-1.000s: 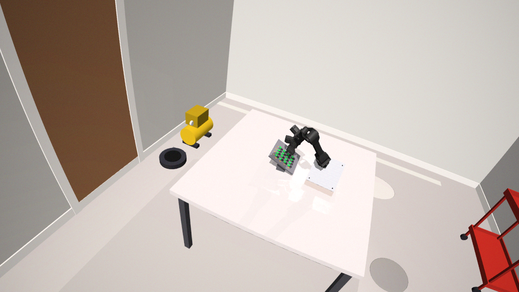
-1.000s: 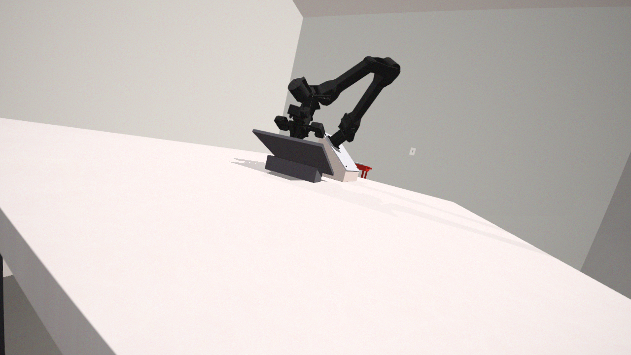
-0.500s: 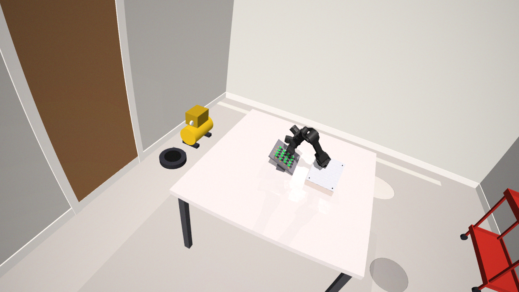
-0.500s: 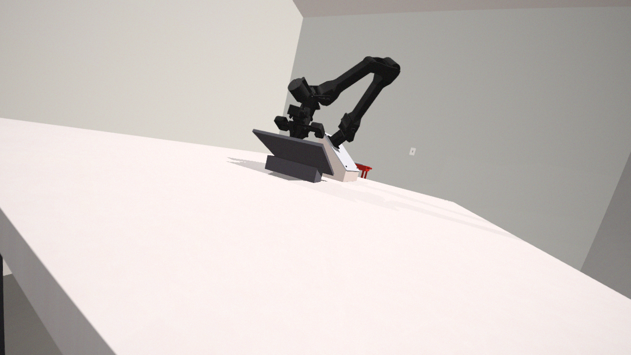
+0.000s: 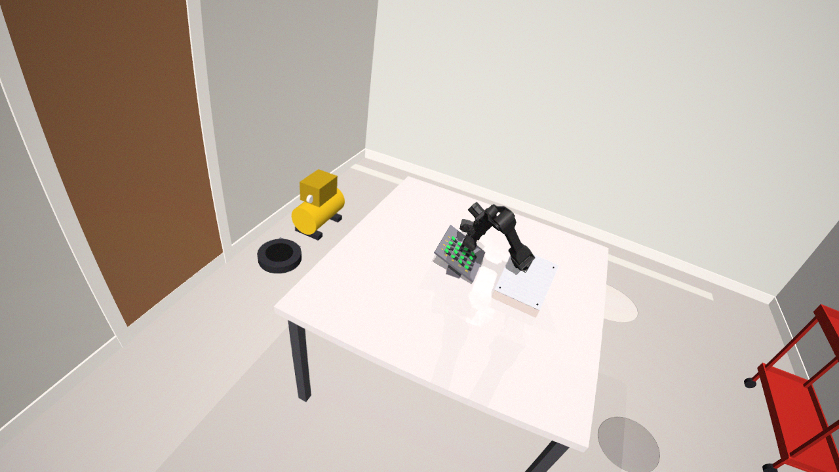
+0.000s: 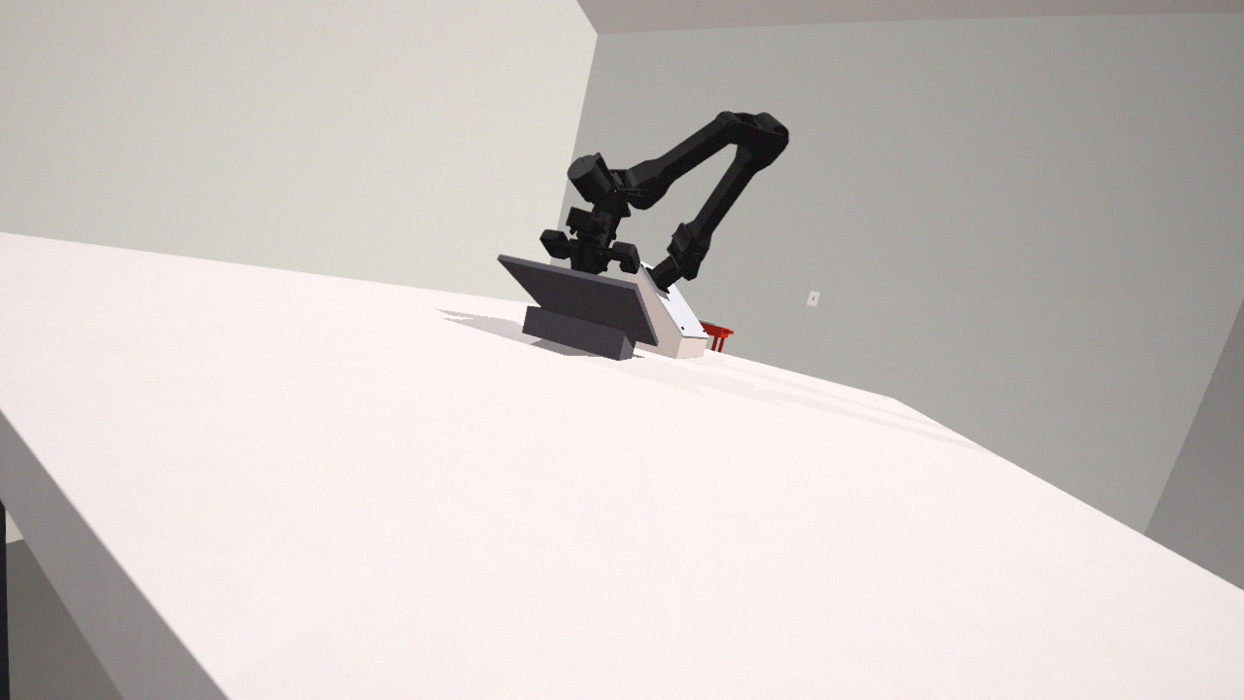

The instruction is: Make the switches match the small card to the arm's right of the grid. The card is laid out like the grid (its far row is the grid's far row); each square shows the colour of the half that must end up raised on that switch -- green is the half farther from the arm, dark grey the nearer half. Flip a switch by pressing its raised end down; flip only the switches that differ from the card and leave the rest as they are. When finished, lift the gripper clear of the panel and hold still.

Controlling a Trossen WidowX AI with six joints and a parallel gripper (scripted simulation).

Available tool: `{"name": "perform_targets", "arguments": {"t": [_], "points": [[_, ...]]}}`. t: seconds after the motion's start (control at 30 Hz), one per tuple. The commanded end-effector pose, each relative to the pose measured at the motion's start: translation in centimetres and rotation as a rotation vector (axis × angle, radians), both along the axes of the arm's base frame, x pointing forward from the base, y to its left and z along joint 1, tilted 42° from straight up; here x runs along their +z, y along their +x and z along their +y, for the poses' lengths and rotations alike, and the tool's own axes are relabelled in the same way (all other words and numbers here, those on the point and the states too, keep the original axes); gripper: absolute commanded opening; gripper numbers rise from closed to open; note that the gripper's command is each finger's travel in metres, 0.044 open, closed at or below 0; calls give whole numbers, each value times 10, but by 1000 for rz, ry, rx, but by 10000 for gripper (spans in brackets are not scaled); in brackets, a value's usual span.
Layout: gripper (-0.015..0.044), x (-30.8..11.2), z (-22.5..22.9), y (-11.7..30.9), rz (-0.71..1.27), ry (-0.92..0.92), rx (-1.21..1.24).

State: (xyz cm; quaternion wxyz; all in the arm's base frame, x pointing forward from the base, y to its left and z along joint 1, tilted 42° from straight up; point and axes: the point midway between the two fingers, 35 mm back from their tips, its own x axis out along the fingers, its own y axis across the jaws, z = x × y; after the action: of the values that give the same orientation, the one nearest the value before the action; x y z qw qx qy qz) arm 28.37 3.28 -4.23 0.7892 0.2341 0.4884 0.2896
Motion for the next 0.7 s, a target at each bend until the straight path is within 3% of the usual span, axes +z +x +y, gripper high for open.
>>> {"name": "perform_targets", "arguments": {"t": [0.0, 0.67], "points": [[0, -1, 0, 0, 4, -3, -3], [0, 6, -10, -2, 6, -9, 3]]}}
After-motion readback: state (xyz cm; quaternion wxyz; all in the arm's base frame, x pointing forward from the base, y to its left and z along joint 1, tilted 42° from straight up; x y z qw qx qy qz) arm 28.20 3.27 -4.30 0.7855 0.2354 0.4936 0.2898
